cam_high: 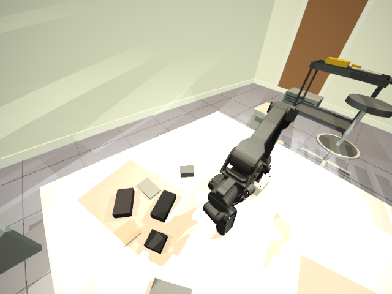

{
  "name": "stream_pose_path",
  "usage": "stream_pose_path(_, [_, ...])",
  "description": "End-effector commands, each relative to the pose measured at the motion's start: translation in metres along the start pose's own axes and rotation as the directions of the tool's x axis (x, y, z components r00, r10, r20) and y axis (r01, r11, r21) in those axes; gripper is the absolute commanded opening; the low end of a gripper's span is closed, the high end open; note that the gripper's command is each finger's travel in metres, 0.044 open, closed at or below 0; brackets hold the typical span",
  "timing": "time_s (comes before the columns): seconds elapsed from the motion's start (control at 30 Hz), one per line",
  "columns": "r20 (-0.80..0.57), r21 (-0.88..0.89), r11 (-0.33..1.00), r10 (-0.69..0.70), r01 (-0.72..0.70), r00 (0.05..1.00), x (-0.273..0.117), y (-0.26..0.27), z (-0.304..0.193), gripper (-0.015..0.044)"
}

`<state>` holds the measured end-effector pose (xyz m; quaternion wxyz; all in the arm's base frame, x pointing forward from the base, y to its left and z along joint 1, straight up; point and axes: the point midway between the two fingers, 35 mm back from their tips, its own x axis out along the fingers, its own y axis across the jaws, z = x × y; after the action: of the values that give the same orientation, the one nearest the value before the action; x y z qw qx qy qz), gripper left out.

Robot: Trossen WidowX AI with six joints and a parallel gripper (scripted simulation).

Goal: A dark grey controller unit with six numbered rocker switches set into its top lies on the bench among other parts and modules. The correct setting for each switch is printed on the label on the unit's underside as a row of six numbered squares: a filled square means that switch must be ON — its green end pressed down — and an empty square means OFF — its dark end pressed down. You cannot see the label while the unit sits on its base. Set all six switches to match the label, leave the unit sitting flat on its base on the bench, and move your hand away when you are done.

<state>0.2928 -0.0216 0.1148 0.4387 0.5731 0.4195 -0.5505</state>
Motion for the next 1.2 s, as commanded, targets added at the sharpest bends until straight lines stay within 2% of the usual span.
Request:
stream_pose_path(0.0, [0.005, -0.004, 1.000, -0.010, 0.010, 1.000, 0.003, -0.002, 0.004, 0.0338])
stream_pose_path(1.17, [0.008, -0.004, 1.000, -0.010, 0.010, 1.000, 0.008, -0.002, 0.032, 0.0338])
